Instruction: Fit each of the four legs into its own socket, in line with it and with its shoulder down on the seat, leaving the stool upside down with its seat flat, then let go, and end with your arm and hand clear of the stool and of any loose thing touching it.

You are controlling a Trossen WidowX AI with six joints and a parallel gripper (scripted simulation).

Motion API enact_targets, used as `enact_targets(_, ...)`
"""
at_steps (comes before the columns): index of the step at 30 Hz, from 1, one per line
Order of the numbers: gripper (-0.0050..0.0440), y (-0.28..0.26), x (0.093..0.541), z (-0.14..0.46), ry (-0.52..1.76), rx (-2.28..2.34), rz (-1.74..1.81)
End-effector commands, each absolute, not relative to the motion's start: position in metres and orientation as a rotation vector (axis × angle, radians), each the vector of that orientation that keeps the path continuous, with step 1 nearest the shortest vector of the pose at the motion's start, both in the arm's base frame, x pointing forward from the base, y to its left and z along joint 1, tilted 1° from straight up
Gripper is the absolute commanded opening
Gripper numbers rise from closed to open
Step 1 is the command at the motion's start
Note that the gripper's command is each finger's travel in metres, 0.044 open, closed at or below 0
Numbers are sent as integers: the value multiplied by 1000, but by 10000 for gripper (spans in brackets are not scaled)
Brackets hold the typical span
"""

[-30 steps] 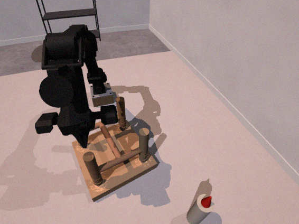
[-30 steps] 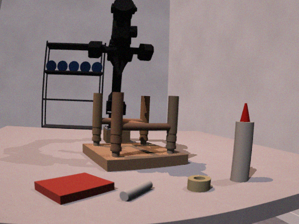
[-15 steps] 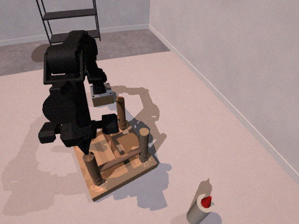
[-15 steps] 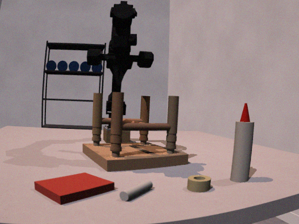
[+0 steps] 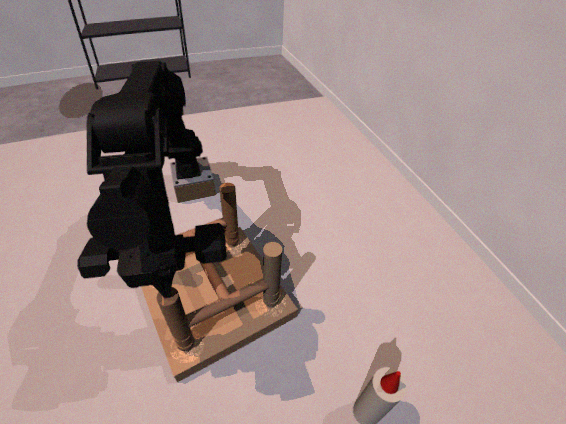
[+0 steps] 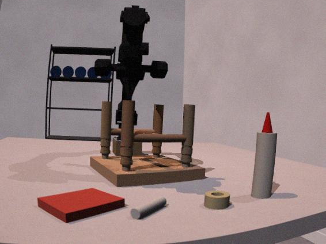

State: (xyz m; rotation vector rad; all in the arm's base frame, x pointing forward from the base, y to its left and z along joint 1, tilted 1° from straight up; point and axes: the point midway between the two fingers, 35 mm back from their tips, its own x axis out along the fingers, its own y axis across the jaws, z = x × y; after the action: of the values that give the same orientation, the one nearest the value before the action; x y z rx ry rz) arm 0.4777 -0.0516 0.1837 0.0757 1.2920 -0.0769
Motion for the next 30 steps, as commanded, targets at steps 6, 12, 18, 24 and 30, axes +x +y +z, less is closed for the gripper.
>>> enact_targets(6,0,-52,477,175,1300,77,-83)
enact_targets(12,0,-52,477,169,1300,77,-83)
enact_targets(18,0,-52,478,169,1297,77,-83)
enact_targets(24,0,-52,478,176,1285,76,-83)
enact_targets(30,0,-52,478,185,1269,74,-83)
